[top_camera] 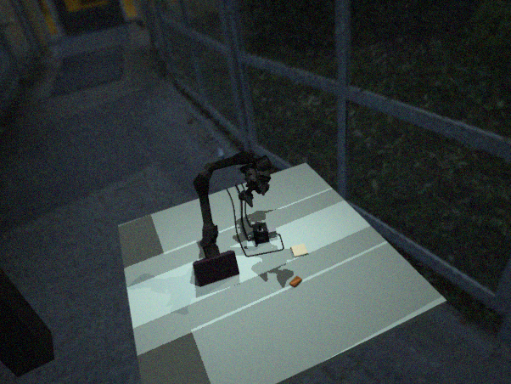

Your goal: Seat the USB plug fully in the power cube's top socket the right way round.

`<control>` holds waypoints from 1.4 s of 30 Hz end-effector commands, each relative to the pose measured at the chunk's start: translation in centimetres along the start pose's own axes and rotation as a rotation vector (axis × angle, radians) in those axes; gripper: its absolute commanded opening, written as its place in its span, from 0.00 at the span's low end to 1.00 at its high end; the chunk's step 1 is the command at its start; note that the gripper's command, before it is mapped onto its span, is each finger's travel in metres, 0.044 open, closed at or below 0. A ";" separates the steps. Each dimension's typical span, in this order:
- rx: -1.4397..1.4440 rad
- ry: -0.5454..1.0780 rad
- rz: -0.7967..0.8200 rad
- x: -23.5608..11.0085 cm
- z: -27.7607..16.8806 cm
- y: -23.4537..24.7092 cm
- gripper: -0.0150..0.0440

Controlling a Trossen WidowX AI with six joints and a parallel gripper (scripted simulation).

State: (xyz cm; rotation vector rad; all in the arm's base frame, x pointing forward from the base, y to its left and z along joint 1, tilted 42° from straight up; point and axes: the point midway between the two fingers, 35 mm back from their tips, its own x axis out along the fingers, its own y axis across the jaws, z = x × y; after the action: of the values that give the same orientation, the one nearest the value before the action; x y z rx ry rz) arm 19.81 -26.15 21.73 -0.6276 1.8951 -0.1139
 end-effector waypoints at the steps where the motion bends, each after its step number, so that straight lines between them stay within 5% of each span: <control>1: 0.591 -0.189 0.310 0.7 6.0 5.6 1.00; 14: 1.323 -0.046 0.887 -1.1 11.9 13.2 1.00; 24: 1.798 0.519 1.362 -4.0 15.2 18.6 1.00; 28: 1.871 0.669 1.418 -4.4 15.6 19.2 1.00; 42: 1.871 0.669 1.418 -4.7 15.6 19.3 1.00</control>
State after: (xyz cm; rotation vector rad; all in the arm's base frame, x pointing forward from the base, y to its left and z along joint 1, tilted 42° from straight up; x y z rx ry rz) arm 27.79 -4.31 12.19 2.0618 1.4629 -1.0080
